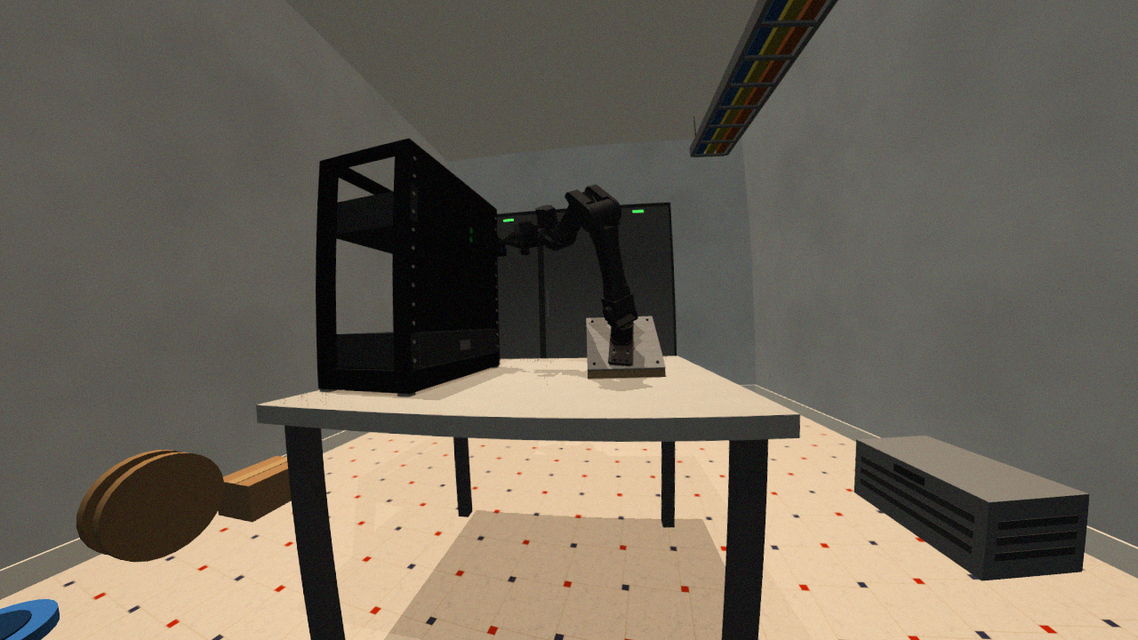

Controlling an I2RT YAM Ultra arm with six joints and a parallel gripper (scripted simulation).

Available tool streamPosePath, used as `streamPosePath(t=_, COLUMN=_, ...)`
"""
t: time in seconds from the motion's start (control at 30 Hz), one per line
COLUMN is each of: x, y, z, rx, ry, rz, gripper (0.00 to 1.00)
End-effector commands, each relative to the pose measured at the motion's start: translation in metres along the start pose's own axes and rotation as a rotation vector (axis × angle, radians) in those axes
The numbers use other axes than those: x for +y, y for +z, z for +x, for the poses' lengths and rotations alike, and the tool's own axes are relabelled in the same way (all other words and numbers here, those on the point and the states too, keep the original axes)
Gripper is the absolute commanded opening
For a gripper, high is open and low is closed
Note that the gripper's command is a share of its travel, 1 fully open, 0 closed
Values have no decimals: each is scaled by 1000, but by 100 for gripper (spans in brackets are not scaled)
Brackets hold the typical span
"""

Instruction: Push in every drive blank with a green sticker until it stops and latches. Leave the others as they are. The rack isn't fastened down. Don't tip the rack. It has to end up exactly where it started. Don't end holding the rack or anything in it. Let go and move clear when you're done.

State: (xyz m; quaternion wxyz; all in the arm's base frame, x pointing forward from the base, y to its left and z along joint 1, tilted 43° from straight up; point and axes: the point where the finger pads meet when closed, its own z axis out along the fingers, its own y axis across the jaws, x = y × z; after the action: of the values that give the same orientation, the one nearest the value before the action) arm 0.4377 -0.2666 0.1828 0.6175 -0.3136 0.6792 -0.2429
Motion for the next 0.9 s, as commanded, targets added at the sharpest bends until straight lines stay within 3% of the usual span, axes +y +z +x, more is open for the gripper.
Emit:
streamPosePath(t=0.0, x=-17, y=12, z=-5, rx=3, ry=-22, rz=37, gripper=0)
streamPosePath(t=0.5, x=-17, y=13, z=-5, rx=3, ry=-21, rz=36, gripper=0)
streamPosePath(t=0.73, x=-19, y=22, z=-7, rx=8, ry=-11, rz=29, gripper=0)
streamPosePath(t=0.87, x=-25, y=21, z=-14, rx=-5, ry=-34, rz=46, gripper=0)
